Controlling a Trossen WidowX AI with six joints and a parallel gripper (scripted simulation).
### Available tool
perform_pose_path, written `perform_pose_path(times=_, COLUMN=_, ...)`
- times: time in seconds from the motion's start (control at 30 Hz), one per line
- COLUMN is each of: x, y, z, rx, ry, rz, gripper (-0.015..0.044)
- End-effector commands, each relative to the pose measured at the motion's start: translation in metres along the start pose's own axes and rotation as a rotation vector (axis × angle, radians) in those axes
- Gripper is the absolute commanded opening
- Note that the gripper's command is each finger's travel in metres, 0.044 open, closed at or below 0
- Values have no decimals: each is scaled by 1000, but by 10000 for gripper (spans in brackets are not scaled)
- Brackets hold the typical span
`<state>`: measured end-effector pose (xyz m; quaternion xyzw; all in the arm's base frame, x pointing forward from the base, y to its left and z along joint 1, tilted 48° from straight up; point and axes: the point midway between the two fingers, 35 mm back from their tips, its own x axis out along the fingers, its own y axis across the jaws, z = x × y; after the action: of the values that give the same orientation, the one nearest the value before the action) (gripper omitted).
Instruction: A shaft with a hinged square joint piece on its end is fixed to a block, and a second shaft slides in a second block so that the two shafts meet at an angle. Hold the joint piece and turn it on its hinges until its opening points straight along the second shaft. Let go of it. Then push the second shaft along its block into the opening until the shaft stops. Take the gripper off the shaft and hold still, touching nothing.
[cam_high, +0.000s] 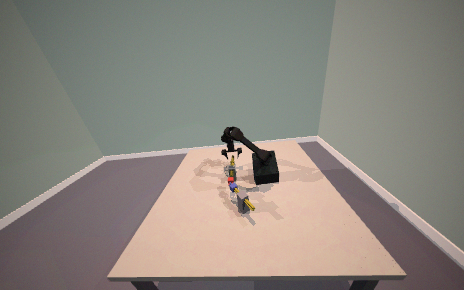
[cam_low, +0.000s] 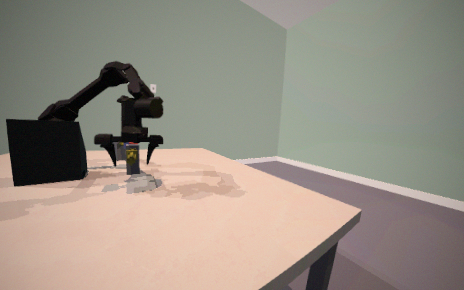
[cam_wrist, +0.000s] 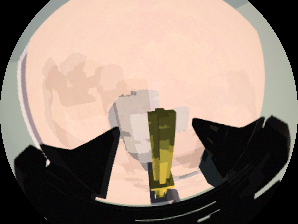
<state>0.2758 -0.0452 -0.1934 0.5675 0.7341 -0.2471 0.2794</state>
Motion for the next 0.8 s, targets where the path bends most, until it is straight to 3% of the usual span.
perform_pose_path(times=0.0, x=10, y=-2, z=-1, rx=10, ry=9, rz=-4, gripper=440)
perform_pose_path(times=0.2, x=17, y=-2, z=-2, rx=10, ry=9, rz=-4, gripper=440)
perform_pose_path(times=0.63, x=17, y=-2, z=-2, rx=10, ry=9, rz=-4, gripper=102)
perform_pose_path(times=0.77, x=17, y=-2, z=-2, rx=10, ry=9, rz=-4, gripper=102)
